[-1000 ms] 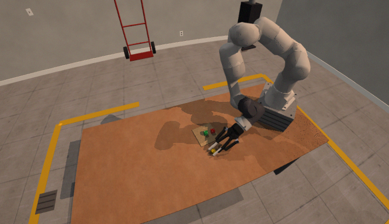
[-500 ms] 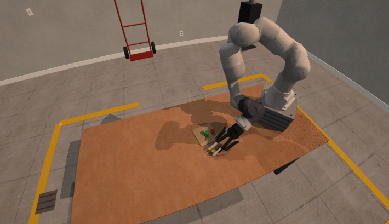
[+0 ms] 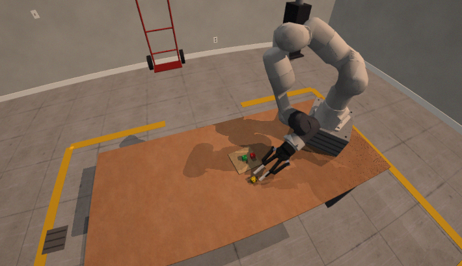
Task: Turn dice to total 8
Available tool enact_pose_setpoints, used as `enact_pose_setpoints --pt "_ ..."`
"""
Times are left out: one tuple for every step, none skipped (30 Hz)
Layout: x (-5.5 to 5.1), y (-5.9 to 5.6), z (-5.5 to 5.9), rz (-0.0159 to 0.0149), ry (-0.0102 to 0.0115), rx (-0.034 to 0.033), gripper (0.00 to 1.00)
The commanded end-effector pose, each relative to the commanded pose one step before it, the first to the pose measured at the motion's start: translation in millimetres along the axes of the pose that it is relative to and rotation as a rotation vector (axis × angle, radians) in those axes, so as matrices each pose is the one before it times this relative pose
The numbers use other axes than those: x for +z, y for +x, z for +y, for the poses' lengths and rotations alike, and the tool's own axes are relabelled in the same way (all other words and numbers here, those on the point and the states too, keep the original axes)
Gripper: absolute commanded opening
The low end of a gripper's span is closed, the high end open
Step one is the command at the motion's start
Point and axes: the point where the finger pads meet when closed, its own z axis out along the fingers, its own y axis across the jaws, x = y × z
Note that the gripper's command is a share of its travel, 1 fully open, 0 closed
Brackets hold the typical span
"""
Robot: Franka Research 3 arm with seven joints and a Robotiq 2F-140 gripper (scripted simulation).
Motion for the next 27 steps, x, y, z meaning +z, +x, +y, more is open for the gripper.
enact_pose_setpoints --pt "-8.57 -3.95 -2.45 -0.01281 0.00394 -0.00776 0.25" --pt "-1.5 0.0 0.0 0.0 0.0 0.0 0.25" --pt "-1.0 0.0 0.0 0.0 0.0 0.00001 0.25" --pt "-0.56 0.0 0.0 0.0 0.0 0.00001 0.25" --pt "-0.23 0.0 0.0 0.0 0.0 0.0 0.25" --pt "-0.03 0.0 0.0 0.0 0.0 0.0 0.25" --pt "-0.02 -0.04 0.0 0.0 0.0 0.0 0.25" --pt "-0.13 -0.25 0.0 0.0 0.0 0.00001 0.25" --pt "-0.32 -0.62 0.0 -0.00001 0.0 0.00001 0.25" --pt "0.0 0.0 0.0 0.0 0.0 0.0 0.25" --pt "0.0 0.0 0.0 0.0 0.0 0.0 0.25" --pt "-0.57 -1.09 0.0 -0.00001 0.0 0.00001 0.25" --pt "-0.87 -1.61 0.0 0.00001 0.0 -0.00001 0.25" --pt "-1.15 -2.18 0.0 -0.00001 0.0 0.00001 0.25" --pt "-1.44 -2.69 0.0 0.00001 -0.00001 -0.00002 0.25" --pt "-1.68 -3.19 -0.01 -0.00002 0.00001 0.00002 0.25" --pt "-1.9 -3.58 0.0 0.0 0.0 0.0 0.25" --pt "-2.07 -3.89 0.0 0.0 0.0 0.0 0.25" --pt "-2.17 -4.08 0.0 0.0 0.0 0.0 0.25" --pt "-2.22 -4.17 0.0 0.0 0.0 0.0 0.25" --pt "-2.2 -4.14 0.0 0.0 0.0 0.0 0.25" --pt "-2.13 -3.99 0.0 0.00001 0.0 -0.00001 0.25" --pt "-1.99 -3.76 0.0 -0.00001 0.0 0.00001 0.25" --pt "-1.8 -3.42 0.0 -0.00002 0.00001 0.00002 0.25" --pt "-1.56 -2.94 0.0 0.0 0.0 0.0 0.25" --pt "-1.3 -2.41 0.0 0.00002 -0.00001 -0.00002 0.25" --pt "0.0 0.0 0.0 0.0 0.0 0.0 0.25"
